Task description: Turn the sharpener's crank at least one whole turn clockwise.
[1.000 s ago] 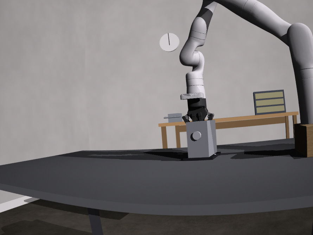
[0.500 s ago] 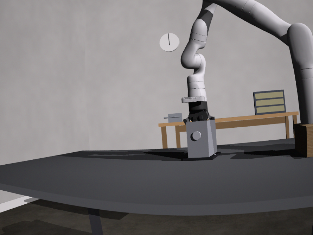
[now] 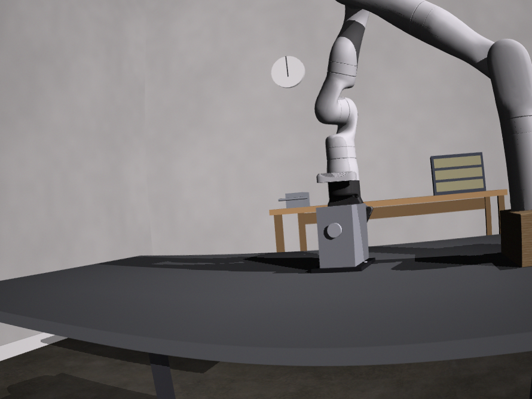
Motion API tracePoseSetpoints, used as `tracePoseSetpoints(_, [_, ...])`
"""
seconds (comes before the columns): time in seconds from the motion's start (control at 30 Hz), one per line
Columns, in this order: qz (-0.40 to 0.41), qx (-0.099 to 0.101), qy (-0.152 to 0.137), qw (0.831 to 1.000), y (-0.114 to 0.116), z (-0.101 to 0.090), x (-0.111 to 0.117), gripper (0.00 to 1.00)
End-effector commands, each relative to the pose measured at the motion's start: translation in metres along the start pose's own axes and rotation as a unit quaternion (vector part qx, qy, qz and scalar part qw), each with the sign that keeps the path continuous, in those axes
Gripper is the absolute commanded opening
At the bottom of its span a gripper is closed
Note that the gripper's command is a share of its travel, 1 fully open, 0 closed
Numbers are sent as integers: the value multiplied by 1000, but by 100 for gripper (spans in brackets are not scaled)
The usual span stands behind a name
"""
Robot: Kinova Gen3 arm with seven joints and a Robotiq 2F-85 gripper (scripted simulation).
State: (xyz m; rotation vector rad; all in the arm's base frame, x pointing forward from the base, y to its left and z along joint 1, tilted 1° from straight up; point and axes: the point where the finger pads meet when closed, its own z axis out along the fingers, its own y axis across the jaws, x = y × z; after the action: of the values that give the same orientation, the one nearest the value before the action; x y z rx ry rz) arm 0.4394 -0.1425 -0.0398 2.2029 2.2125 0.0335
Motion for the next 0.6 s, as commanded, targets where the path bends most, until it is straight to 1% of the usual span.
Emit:
tracePoseSetpoints(0.0, [2,2,1,1000,-7,4,0,0])
tracePoseSetpoints(0.27, [2,2,1,1000,-24,8,0,0])
tracePoseSetpoints(0.57, [2,2,1,1000,-34,7,0,0])
